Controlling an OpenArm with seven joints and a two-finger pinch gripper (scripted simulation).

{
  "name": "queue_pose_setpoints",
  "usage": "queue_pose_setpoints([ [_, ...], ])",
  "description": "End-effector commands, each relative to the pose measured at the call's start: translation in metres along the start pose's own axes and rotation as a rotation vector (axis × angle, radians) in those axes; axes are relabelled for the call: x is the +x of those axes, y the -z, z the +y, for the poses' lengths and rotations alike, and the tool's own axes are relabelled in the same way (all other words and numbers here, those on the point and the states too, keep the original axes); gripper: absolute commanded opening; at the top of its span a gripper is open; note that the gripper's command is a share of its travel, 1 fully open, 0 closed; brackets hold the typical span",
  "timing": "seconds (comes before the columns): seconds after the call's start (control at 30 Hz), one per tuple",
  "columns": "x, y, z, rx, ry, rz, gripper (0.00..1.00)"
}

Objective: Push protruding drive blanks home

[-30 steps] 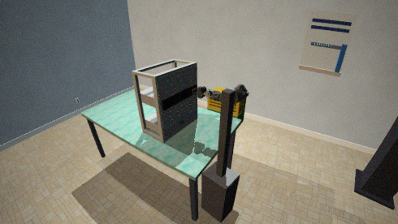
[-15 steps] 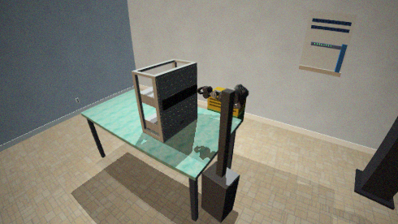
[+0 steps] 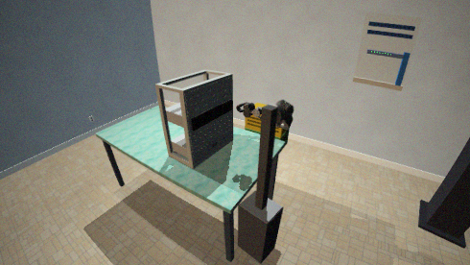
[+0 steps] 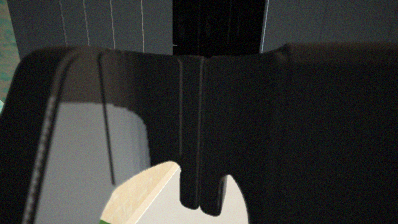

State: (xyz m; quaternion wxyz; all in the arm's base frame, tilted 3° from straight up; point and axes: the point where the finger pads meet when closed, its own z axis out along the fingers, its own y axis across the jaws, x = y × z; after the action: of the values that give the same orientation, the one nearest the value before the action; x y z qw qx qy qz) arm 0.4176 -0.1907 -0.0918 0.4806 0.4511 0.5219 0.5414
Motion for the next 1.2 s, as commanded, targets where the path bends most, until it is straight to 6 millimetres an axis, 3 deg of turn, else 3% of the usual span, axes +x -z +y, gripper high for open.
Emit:
queue_pose_setpoints([
  [0.0,-0.001,0.001,0.003,-0.004,-0.001,-0.004,0.00],
  [0.53,-0.011,0.006,0.001,0.000,-0.001,-0.008,0.00],
  [0.87,-0.011,-0.036,0.002,0.000,-0.002,-0.007,0.00],
  [1.17,-0.011,-0.056,0.001,0.002,-0.002,-0.007,0.00],
])
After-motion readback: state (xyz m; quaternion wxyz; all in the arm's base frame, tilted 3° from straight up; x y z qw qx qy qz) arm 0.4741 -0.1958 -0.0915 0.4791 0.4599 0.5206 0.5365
